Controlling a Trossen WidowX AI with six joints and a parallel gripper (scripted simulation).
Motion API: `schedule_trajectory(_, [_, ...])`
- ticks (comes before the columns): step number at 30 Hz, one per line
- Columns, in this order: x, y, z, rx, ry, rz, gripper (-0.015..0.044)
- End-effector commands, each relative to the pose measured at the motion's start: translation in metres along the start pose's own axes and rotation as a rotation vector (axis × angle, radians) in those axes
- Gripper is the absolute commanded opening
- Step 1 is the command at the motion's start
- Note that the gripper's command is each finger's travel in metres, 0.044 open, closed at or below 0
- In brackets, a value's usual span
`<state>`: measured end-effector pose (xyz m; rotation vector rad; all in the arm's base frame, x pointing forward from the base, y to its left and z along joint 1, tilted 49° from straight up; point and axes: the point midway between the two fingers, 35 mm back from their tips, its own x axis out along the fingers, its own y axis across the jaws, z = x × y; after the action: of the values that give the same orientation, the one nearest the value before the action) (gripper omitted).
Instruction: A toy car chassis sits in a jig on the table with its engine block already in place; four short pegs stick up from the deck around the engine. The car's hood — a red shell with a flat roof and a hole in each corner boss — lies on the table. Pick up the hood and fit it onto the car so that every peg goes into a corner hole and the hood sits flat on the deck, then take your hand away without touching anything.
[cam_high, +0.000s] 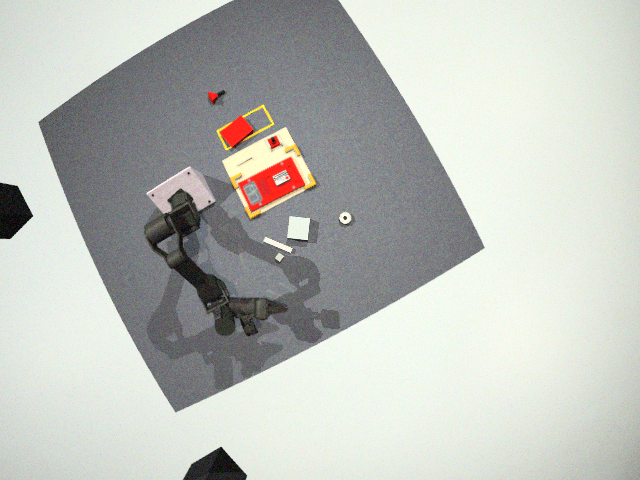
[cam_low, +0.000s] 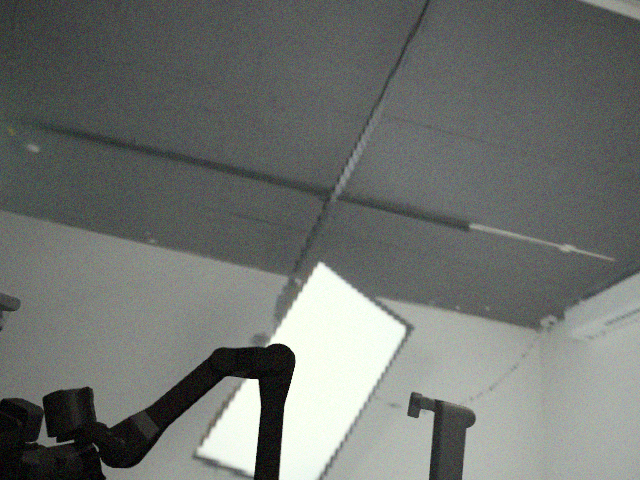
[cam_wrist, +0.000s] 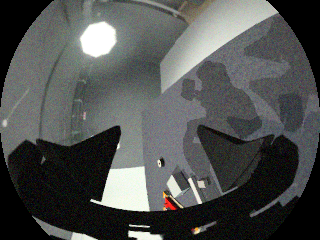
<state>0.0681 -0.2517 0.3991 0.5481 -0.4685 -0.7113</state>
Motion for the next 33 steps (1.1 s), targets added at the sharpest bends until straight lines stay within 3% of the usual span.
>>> schedule_trajectory(1, [0.029, -0.004, -0.018, 0.098, 0.069, 0.009, 0.0440])
schedule_trajectory(19, [0.120, 0.022, -0.169, 0.330, 0.503, -0.061, 0.0440])
schedule_trajectory(27, [0.127, 0.041, -0.266, 0.314, 0.751, -0.163, 0.0440])
schedule_trajectory(33, [0.112, 0.042, -0.349, 0.220, 0.959, -0.295, 0.0440])
